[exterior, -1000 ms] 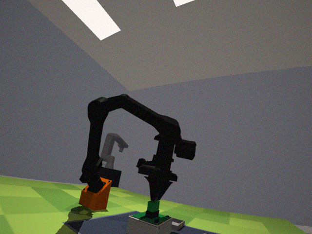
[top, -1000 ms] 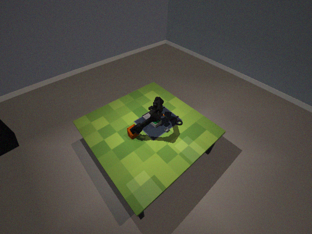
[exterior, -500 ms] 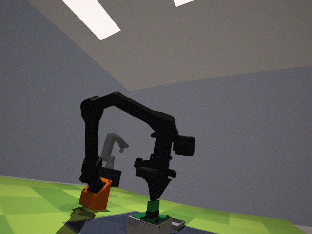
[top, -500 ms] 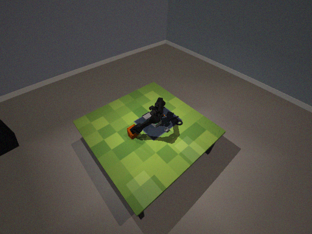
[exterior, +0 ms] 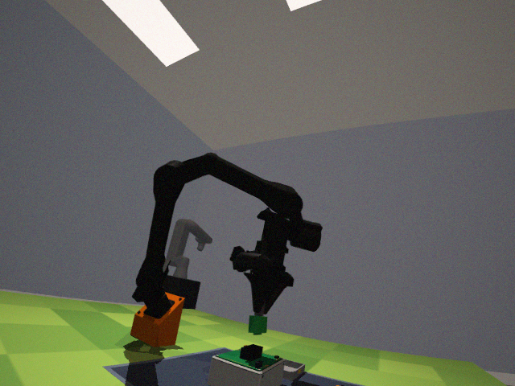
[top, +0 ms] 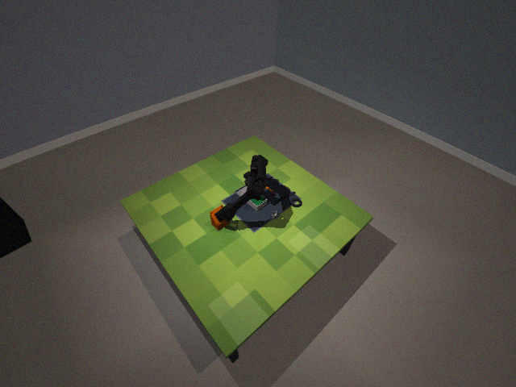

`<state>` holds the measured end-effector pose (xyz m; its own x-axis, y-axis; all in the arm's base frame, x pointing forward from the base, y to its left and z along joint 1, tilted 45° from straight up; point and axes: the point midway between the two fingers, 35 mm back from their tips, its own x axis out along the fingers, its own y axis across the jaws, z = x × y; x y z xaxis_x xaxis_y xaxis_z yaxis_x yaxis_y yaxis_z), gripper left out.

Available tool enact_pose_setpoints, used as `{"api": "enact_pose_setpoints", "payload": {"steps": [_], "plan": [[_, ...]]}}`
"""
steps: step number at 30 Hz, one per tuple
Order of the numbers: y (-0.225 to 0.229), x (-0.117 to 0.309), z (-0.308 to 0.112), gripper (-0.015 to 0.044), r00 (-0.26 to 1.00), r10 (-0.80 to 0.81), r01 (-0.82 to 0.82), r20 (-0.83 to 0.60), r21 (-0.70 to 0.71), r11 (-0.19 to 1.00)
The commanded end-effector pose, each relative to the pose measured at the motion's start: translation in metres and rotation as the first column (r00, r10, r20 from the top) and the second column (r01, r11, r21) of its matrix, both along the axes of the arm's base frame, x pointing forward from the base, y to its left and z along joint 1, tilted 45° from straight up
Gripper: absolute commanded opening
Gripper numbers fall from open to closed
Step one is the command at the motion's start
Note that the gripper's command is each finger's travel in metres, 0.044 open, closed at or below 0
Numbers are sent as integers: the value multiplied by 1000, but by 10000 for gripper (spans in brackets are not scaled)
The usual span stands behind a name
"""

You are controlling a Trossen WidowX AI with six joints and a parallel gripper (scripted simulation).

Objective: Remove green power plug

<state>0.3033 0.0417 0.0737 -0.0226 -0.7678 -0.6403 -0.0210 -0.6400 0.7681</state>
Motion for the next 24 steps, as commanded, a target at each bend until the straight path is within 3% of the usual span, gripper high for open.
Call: {"api": "enact_pose_setpoints", "payload": {"steps": [1,5,16,24], "plan": [[8,2,8,0,1000,-4,4,5,-5,1000],[8,2,22,0,1000,-4,3,8,105,994],[8,2,21,0,1000,-4,3,8,105,994],[15,2,-9,0,1000,-4,3,8,106,994]]}}
